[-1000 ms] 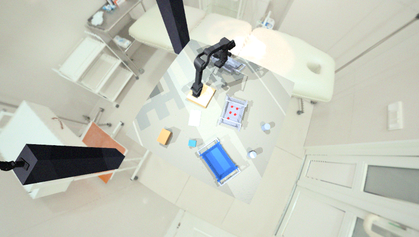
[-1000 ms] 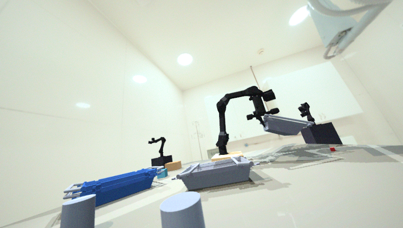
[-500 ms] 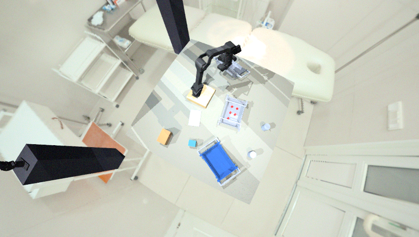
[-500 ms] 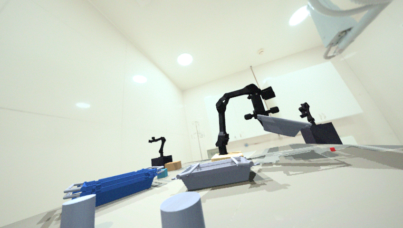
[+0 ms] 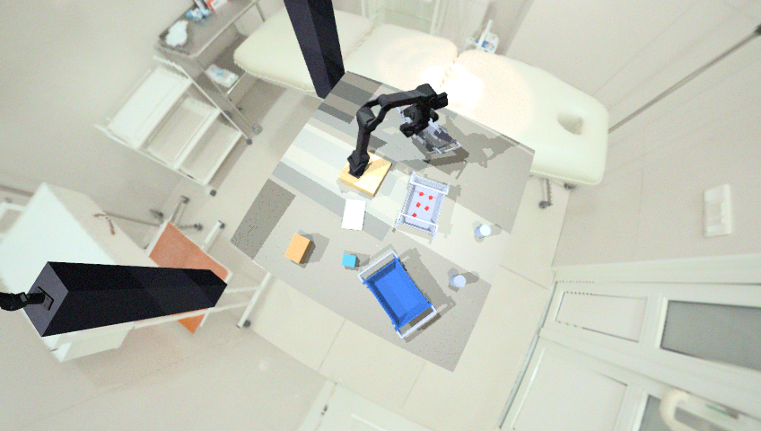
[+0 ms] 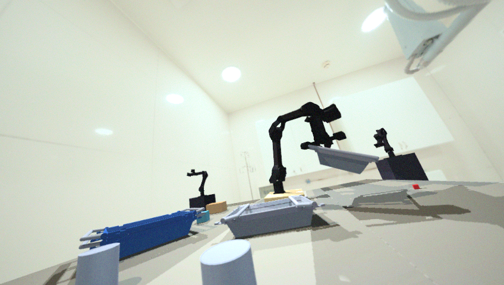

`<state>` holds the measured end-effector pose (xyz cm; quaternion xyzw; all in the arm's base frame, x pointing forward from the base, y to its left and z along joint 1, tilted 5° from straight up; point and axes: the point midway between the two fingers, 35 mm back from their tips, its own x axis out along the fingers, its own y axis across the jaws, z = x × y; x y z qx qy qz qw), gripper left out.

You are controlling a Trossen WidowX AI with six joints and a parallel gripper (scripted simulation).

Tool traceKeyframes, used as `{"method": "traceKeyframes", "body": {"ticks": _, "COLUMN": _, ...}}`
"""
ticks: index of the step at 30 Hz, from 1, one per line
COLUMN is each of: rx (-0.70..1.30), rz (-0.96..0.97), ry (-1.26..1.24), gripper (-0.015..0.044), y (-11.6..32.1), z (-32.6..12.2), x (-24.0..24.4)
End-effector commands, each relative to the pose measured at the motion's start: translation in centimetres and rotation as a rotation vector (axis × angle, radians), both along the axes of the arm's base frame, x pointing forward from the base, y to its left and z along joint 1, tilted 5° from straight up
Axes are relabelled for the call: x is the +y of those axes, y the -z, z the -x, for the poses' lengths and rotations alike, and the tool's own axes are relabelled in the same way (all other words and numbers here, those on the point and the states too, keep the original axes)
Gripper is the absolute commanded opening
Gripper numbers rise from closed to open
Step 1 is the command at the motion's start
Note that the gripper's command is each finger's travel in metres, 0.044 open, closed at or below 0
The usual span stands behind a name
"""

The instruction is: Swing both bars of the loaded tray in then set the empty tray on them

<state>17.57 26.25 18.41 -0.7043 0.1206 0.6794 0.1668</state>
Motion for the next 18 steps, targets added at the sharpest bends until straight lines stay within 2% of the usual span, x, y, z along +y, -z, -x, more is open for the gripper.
{"method": "traceKeyframes", "body": {"ticks": 1, "rx": -0.006, "rz": -0.025, "ry": 0.043, "gripper": 0.0000, "y": -0.6, "z": -1.3, "x": -0.6}}
{"method": "traceKeyframes", "body": {"ticks": 18, "rx": 0.005, "rz": -0.029, "ry": 0.234, "gripper": 0.0000, "y": -0.4, "z": -6.0, "x": -4.7}}
